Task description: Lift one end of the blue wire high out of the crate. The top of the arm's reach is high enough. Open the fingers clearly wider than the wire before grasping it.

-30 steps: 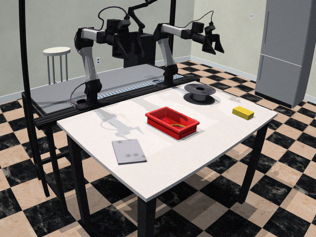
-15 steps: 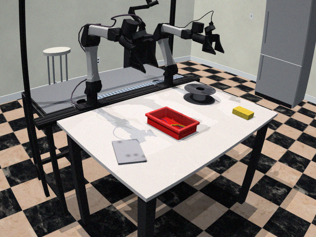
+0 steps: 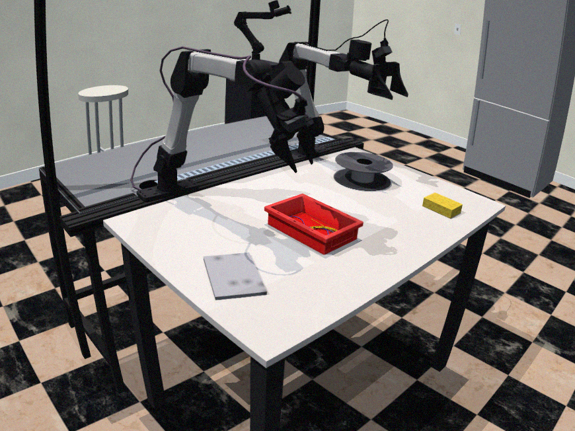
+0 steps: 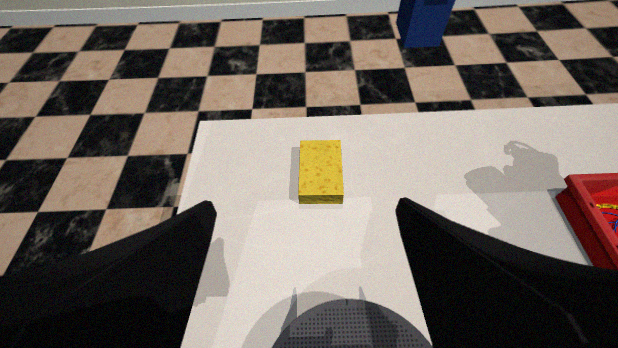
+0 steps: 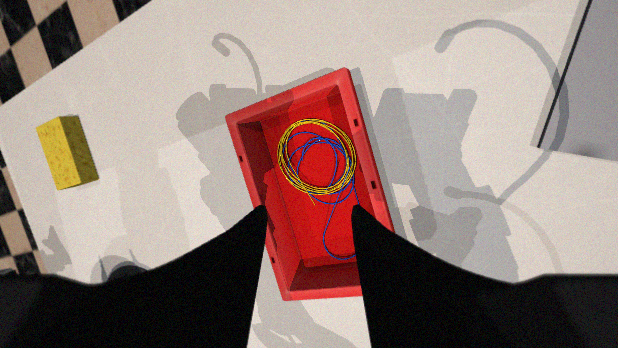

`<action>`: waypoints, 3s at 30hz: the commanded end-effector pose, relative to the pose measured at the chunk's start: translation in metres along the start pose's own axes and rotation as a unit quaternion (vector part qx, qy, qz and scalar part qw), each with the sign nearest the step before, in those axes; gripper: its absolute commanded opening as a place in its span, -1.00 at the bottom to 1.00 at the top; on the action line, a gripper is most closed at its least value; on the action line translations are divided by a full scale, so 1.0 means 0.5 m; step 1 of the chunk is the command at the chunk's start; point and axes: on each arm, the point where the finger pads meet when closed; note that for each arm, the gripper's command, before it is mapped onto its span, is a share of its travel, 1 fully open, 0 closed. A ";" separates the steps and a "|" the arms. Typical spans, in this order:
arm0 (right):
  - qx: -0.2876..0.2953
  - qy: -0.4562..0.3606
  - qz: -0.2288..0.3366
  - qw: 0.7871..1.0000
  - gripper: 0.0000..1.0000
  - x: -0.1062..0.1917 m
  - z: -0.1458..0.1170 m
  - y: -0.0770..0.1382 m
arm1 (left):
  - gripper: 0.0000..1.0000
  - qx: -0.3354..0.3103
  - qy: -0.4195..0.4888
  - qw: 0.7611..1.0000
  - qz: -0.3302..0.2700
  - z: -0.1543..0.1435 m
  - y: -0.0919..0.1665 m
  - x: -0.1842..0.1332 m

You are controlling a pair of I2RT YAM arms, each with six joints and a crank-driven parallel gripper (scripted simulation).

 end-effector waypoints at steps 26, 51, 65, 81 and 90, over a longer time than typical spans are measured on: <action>0.164 -0.126 -0.188 0.960 -0.40 -0.029 -0.147 -0.106 | 1.00 -0.018 0.004 1.000 0.010 0.033 -0.001 0.010; 0.164 -0.126 -0.188 0.960 -0.40 -0.073 -0.187 -0.175 | 1.00 -0.018 0.004 1.000 0.010 0.033 -0.001 0.010; 0.164 -0.126 -0.188 0.960 -0.40 -0.103 -0.222 -0.228 | 1.00 -0.018 0.004 1.000 0.010 0.033 -0.001 0.010; 0.164 -0.126 -0.188 0.960 -0.40 -0.136 -0.246 -0.258 | 1.00 -0.018 0.004 1.000 0.010 0.033 -0.001 0.010; 0.164 -0.126 -0.188 0.960 -0.40 -0.162 -0.223 -0.248 | 1.00 -0.018 0.004 1.000 0.010 0.033 -0.001 0.010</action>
Point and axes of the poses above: on each arm, the point where the finger pads meet when closed, its own y axis back along the fingers, its own x axis across the jaws, z = x × y, and after that the axes turned 14 degrees about -y, right-handed
